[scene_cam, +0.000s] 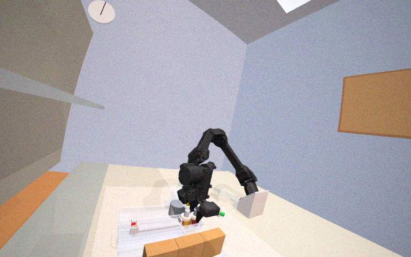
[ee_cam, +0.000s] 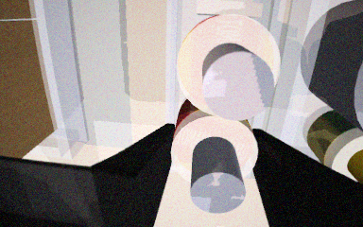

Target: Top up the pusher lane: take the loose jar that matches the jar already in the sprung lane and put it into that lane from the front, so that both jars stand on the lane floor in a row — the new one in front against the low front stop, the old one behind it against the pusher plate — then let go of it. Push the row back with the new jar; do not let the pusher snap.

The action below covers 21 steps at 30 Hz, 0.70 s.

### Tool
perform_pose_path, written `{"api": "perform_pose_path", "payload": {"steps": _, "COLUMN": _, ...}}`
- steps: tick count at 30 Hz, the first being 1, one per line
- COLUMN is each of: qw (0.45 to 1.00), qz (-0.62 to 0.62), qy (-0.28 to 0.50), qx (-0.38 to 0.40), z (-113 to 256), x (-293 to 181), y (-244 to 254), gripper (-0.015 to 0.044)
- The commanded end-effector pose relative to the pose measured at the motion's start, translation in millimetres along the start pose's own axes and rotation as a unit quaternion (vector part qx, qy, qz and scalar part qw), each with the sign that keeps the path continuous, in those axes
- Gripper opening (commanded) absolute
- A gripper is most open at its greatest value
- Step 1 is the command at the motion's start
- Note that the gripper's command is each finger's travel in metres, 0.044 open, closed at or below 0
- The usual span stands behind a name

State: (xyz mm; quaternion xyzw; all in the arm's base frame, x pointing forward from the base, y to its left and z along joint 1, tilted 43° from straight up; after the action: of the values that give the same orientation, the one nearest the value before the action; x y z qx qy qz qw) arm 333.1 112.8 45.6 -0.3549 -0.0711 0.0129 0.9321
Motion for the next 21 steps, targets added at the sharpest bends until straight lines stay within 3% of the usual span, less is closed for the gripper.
{"api": "perform_pose_path", "payload": {"steps": 1, "qw": 1.000, "qz": -0.005, "qy": -0.003, "qx": -0.004, "z": -1.8, "x": 1.2, "y": -2.2, "gripper": 0.0000}}
{"api": "perform_pose_path", "payload": {"steps": 21, "qw": 1.000, "qz": -0.005, "qy": -0.003, "qx": -0.004, "z": -1.9, "x": -2.1, "y": -2.7, "gripper": 0.0000}}
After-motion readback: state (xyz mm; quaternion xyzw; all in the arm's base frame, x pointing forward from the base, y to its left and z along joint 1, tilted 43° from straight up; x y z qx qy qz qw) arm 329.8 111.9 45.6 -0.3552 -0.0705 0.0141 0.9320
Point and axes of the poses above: the point midway between the two fingers, 35 mm back from their tips, its own z axis back along the fingers, its own y axis across the jaws, x = y × z, the point moved 9 cm from there along z, back along the fingers, and after that the axes turned 10 degrees about -z, right-handed, at the moved point
